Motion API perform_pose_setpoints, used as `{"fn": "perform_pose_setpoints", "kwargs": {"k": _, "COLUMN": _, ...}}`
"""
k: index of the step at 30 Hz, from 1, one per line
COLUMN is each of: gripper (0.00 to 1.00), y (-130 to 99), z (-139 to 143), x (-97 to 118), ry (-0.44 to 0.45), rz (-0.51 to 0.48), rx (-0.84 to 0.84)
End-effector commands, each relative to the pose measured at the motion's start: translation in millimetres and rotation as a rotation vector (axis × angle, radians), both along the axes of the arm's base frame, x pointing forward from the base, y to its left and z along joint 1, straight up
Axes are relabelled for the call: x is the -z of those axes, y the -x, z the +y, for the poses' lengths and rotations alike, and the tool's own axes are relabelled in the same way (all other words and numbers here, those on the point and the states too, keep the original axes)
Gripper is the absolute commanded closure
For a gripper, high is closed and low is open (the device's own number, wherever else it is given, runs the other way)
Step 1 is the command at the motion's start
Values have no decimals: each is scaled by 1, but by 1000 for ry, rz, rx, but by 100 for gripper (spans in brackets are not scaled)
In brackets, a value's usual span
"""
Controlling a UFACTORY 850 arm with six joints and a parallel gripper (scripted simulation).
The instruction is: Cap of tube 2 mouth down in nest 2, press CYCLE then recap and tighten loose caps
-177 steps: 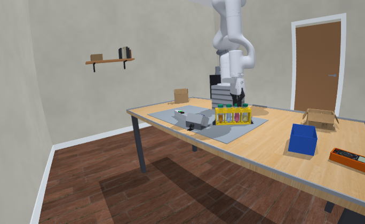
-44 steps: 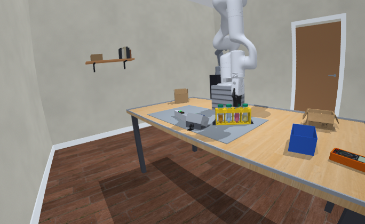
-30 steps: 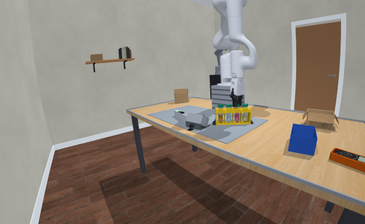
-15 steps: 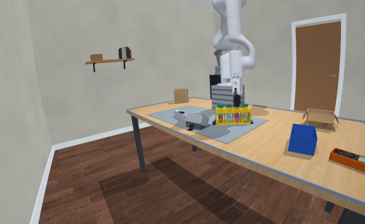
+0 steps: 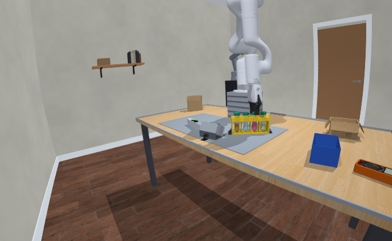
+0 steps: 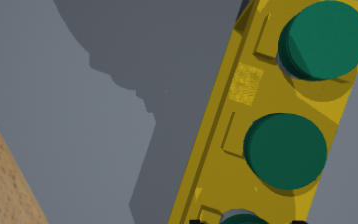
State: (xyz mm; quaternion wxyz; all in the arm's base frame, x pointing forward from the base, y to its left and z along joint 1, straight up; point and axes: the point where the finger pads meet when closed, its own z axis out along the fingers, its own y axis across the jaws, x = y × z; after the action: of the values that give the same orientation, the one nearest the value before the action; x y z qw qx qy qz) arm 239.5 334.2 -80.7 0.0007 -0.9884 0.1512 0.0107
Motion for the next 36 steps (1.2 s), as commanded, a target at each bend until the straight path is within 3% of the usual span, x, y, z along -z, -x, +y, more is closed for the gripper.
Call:
{"fn": "perform_pose_setpoints", "kwargs": {"k": 1, "gripper": 54, "y": 0, "z": 1, "x": 0, "ry": 5, "rz": -22, "rx": -223}}
{"fn": "perform_pose_setpoints", "kwargs": {"k": 5, "gripper": 54, "y": 0, "z": 1, "x": 0, "ry": 3, "rz": -22, "rx": -461}}
{"fn": "perform_pose_setpoints", "kwargs": {"k": 12, "gripper": 54, "y": 0, "z": 1, "x": 0, "ry": 2, "rz": -22, "rx": -461}}
{"fn": "perform_pose_setpoints", "kwargs": {"k": 13, "gripper": 100, "y": 0, "z": 1, "x": 0, "ry": 2, "rz": -22, "rx": -461}}
{"fn": "perform_pose_setpoints", "kwargs": {"k": 27, "gripper": 100, "y": 0, "z": 1, "x": 0, "ry": 3, "rz": -22, "rx": -461}}
{"fn": "perform_pose_setpoints", "kwargs": {"k": 36, "gripper": 100, "y": 0, "z": 1, "x": 0, "ry": 8, "rz": -23, "rx": -11}}
